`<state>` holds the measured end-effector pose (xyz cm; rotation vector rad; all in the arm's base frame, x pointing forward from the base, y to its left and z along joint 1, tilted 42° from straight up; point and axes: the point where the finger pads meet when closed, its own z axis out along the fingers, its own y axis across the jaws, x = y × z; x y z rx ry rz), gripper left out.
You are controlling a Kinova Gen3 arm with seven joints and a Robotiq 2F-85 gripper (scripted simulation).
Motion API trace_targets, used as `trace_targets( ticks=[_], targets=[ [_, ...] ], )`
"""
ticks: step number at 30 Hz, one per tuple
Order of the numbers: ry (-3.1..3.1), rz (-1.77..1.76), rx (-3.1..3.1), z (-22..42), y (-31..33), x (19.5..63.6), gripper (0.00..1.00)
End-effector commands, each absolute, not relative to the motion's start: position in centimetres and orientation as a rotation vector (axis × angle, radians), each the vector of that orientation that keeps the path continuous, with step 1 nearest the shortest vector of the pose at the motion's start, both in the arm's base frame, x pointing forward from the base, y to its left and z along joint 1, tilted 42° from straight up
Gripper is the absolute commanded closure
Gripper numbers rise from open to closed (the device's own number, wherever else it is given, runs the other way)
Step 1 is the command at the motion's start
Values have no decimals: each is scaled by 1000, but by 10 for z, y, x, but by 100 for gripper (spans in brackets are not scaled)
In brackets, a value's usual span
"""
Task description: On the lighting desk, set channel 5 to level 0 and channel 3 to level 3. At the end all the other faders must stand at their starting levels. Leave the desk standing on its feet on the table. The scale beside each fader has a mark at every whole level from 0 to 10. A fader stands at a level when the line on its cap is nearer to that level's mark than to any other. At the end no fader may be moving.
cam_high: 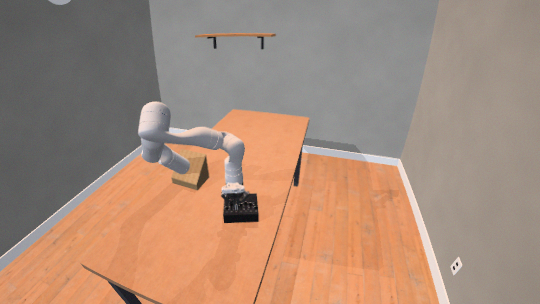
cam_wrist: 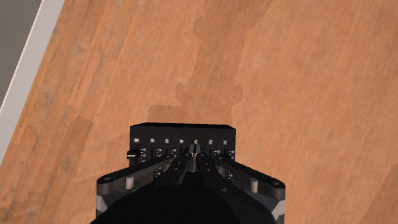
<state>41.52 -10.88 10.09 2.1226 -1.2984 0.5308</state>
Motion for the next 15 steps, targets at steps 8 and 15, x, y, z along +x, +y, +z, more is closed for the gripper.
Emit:
trace_targets(
  ticks=[8,15],
  targets=[
    [-1297,537,2127,103,-111,419,100],
    [-1297,537,2127,104,-110,419,100]
  ],
)
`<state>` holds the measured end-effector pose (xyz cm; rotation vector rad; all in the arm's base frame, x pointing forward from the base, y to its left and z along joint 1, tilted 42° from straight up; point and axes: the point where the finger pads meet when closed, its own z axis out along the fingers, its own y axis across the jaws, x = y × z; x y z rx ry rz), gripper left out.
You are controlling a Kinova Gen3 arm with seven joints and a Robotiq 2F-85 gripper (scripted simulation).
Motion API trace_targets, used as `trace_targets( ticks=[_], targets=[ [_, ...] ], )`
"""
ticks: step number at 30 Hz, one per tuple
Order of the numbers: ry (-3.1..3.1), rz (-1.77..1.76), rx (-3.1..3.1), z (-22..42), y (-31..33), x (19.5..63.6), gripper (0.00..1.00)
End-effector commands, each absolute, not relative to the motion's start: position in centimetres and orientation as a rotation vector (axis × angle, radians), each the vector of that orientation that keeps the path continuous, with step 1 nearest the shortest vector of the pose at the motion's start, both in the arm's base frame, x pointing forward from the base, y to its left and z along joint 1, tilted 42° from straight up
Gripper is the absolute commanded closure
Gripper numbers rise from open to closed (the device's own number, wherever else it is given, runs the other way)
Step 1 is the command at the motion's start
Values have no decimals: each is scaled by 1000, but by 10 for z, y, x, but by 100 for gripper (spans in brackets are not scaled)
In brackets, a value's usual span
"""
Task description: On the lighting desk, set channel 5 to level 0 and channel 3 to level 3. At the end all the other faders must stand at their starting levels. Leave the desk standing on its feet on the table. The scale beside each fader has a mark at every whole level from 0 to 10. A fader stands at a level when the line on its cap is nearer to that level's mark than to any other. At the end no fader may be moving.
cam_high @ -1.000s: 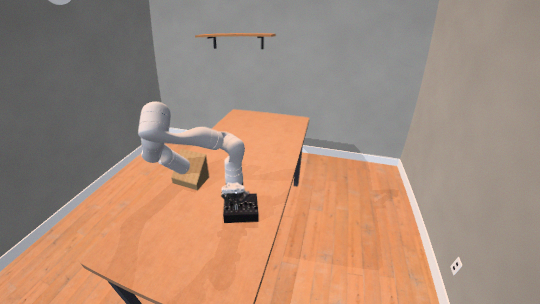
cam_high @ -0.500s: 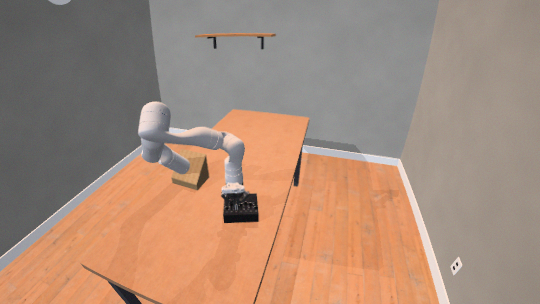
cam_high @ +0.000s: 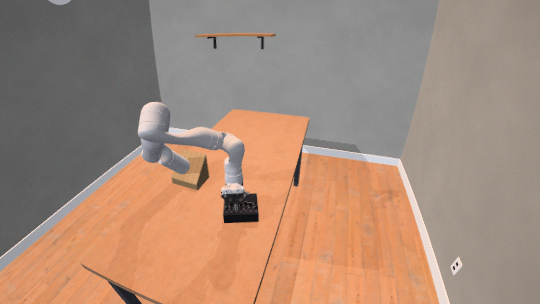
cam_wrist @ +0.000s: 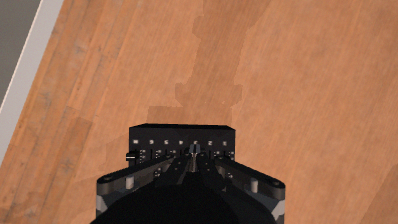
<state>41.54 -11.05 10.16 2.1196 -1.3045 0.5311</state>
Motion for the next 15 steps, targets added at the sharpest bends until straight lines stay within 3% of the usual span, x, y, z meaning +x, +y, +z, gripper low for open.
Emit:
trace_targets(
  ticks=[1,15],
  targets=[
    [-1297,537,2127,104,-110,419,100],
    [-1297,537,2127,130,-87,417,100]
  ],
)
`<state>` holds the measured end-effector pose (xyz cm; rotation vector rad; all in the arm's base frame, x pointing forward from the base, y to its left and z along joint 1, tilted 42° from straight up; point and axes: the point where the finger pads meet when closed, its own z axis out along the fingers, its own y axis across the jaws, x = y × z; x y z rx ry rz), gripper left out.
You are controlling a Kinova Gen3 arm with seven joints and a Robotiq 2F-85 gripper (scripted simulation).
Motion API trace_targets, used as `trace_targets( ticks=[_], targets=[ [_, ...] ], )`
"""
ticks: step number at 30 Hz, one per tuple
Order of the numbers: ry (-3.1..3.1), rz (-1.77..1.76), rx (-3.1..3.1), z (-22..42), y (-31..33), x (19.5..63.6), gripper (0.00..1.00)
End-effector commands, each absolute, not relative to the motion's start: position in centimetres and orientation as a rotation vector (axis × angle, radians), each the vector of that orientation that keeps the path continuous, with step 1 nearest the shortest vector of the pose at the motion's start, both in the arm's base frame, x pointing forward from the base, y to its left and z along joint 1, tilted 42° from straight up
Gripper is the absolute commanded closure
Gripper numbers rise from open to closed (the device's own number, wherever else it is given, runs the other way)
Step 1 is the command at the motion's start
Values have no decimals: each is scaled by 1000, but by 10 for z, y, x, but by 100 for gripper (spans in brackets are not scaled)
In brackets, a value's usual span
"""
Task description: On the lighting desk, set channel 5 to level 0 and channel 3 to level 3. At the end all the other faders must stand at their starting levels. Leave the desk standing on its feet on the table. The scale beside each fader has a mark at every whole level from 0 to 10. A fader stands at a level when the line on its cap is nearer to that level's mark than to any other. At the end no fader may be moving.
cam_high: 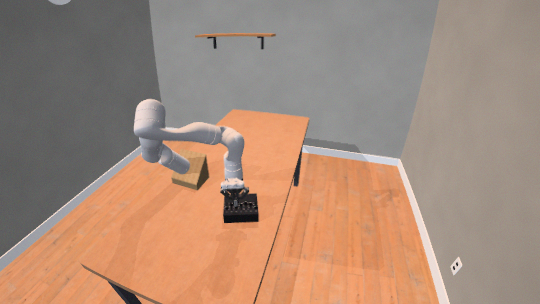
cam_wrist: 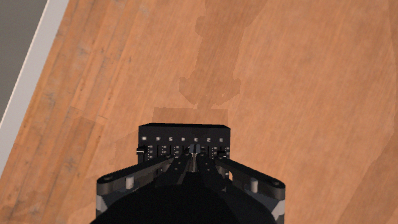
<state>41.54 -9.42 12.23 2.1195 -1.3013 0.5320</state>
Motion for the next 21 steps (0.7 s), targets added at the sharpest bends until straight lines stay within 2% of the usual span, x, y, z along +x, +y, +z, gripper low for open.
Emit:
trace_targets(
  ticks=[1,21],
  targets=[
    [-1297,537,2127,131,-86,417,100],
    [-1298,537,2127,133,-84,417,100]
  ],
)
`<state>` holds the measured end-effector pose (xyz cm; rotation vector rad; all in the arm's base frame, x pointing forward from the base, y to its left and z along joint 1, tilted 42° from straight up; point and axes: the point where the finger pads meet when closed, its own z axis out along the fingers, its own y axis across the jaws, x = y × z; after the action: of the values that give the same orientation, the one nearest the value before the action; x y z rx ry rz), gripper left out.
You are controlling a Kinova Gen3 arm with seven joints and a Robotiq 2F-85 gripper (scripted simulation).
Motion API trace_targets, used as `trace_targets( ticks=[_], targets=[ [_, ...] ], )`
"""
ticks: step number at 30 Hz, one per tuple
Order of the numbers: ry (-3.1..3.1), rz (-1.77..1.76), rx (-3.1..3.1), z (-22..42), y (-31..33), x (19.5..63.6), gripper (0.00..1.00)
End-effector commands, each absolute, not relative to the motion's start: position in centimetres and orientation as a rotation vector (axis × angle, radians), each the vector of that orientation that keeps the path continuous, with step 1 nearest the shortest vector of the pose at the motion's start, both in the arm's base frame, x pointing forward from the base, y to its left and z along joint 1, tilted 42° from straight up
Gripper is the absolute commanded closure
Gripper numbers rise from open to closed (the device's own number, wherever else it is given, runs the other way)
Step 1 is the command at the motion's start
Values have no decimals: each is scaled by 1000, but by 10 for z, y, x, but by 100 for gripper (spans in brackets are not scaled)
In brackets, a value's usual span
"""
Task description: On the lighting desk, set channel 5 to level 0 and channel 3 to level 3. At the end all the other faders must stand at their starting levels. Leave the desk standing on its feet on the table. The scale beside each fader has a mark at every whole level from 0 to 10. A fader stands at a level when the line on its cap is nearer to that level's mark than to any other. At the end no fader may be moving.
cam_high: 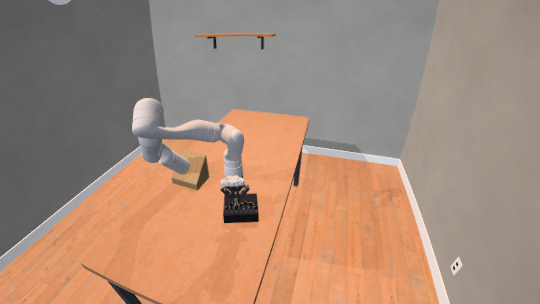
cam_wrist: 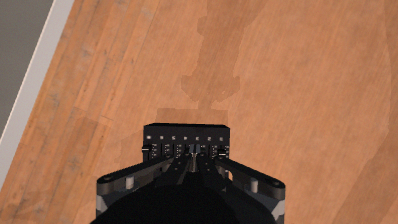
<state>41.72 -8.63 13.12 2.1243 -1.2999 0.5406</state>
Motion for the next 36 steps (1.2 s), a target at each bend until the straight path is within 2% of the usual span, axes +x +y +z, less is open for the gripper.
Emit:
trace_targets(
  ticks=[1,36],
  targets=[
    [-1298,537,2127,133,-84,417,100],
    [-1572,618,1974,125,-80,415,100]
  ],
)
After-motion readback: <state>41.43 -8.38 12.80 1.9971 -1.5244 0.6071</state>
